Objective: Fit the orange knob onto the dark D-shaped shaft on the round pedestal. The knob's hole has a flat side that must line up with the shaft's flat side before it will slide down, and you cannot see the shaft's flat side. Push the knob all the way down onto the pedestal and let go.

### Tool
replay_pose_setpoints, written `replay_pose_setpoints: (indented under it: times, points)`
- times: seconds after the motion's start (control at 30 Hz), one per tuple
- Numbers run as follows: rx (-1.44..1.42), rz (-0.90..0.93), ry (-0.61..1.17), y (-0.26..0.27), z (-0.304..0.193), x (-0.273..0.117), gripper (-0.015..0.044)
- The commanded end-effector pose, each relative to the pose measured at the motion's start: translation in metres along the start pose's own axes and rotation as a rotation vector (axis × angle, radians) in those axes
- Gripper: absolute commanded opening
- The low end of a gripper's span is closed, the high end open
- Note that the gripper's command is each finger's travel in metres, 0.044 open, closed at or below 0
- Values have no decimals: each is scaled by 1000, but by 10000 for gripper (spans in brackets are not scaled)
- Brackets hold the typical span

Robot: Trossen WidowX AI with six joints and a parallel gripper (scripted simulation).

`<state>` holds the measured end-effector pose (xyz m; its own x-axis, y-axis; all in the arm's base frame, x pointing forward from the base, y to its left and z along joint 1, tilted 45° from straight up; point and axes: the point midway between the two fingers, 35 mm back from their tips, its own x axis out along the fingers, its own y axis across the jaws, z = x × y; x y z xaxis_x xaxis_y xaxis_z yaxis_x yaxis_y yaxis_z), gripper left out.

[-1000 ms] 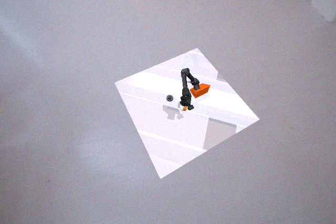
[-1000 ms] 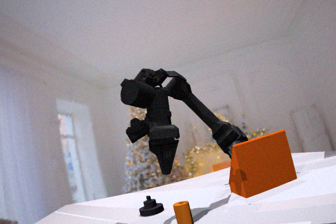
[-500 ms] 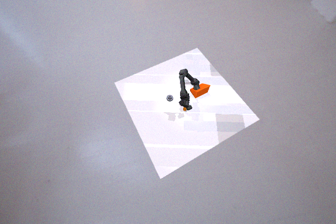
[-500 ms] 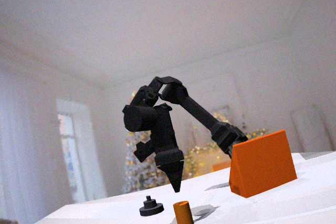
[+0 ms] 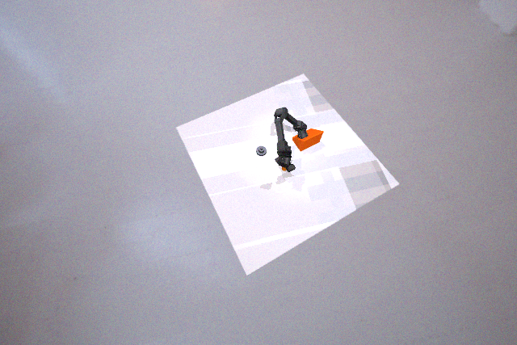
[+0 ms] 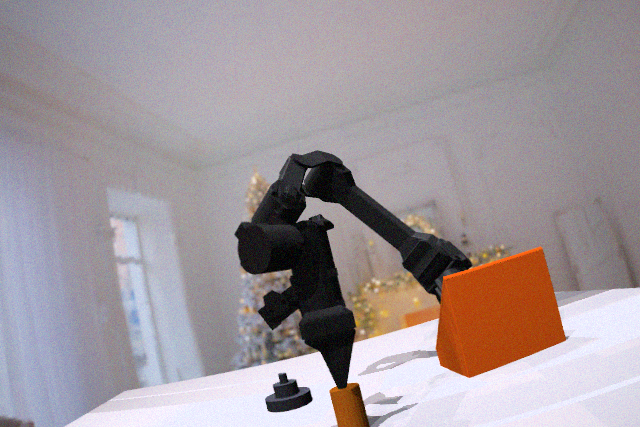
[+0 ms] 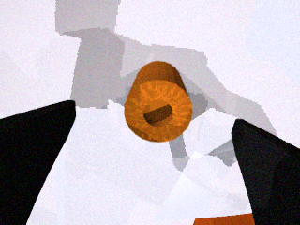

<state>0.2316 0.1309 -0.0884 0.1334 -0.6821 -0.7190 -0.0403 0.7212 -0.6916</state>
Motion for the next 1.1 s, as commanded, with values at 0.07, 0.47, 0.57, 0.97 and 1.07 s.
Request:
replay_pose_setpoints:
  times: [0.07,0.47,0.57,0.97,1.07]
  points:
    - [-5,-8,3,-1,-1,12,440]
    - [-6,-8,4,-1,-1,32,440]
    - [-6,-8,4,-1,-1,37,440]
    - [-5,-11,3,-2,-2,56,440]
    - [-4,-11,3,-3,-2,60,440]
